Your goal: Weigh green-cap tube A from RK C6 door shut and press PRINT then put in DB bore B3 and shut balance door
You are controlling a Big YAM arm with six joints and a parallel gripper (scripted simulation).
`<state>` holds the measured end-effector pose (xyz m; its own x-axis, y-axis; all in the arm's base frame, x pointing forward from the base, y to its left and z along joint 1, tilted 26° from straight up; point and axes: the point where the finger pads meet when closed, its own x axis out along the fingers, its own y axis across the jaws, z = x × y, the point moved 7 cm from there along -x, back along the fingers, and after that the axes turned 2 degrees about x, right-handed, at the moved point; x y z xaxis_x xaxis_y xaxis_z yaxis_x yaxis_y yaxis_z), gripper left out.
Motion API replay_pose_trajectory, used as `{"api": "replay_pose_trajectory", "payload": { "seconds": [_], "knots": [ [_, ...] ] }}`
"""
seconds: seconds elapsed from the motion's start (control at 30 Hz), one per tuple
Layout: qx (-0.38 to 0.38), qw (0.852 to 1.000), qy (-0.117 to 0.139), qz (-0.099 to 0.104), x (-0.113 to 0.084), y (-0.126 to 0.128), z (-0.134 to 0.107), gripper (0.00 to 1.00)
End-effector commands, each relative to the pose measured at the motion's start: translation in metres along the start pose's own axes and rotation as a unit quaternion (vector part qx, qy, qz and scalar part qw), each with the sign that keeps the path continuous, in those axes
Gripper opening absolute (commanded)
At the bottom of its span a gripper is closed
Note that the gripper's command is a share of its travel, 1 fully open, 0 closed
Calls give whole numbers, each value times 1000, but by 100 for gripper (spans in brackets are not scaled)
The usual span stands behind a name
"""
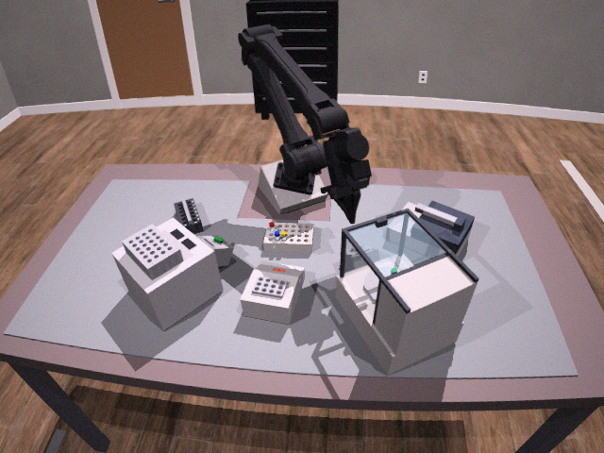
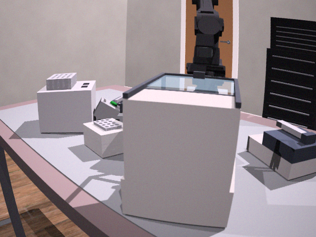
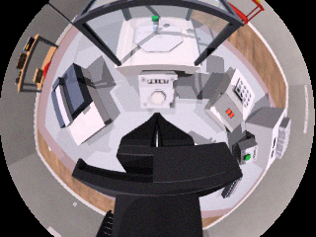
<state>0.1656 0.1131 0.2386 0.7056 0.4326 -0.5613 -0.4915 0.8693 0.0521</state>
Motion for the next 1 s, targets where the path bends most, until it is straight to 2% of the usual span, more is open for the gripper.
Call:
{"api": "replay_pose_trajectory", "payload": {
  "seconds": [0.0, 0.73, 0.8, 0.83, 0.97],
  "knots": [
    [-3, 1000, -5, -3, 6, -2, 3, 0],
    [-3, 1000, -5, -3, 40, -3, 3, 0],
    [-3, 1000, -5, -3, 40, -3, 2, 0],
    [0, 1000, -18, 1, 32, 1, 16, 0],
    [0, 1000, -18, 1, 32, 1, 16, 0]
  ]
}}
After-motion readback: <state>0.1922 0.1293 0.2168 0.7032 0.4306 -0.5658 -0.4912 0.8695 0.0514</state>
